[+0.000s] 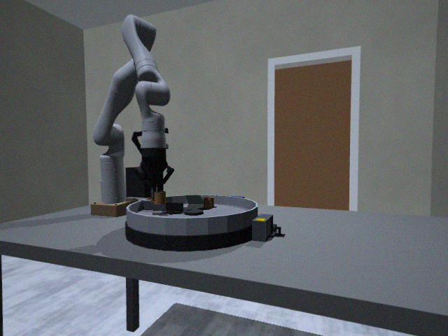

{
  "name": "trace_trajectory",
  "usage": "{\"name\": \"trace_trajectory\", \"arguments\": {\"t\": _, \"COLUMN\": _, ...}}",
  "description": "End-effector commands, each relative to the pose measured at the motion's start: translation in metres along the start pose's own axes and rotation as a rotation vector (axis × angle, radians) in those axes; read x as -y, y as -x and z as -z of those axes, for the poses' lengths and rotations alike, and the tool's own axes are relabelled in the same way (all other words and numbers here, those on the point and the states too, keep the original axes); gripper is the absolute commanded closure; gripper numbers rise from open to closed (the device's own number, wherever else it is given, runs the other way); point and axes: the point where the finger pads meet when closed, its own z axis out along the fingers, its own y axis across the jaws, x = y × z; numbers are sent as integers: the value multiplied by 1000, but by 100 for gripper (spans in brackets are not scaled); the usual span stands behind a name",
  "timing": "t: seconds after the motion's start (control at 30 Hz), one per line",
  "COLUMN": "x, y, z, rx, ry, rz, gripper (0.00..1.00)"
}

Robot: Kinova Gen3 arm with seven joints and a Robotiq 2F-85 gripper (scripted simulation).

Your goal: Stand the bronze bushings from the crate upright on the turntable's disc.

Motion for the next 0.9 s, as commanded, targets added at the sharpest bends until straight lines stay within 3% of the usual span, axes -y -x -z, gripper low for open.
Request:
{"name": "trace_trajectory", "arguments": {"t": 0.0, "x": 0, "y": 0, "z": 1, "rx": 1, "ry": 1, "rz": 0, "gripper": 100}}
{"name": "trace_trajectory", "arguments": {"t": 0.4, "x": 0, "y": 0, "z": -2, "rx": 1, "ry": 1, "rz": 0, "gripper": 100}}
{"name": "trace_trajectory", "arguments": {"t": 0.87, "x": 0, "y": 0, "z": -21, "rx": 1, "ry": 1, "rz": 0, "gripper": 100}}
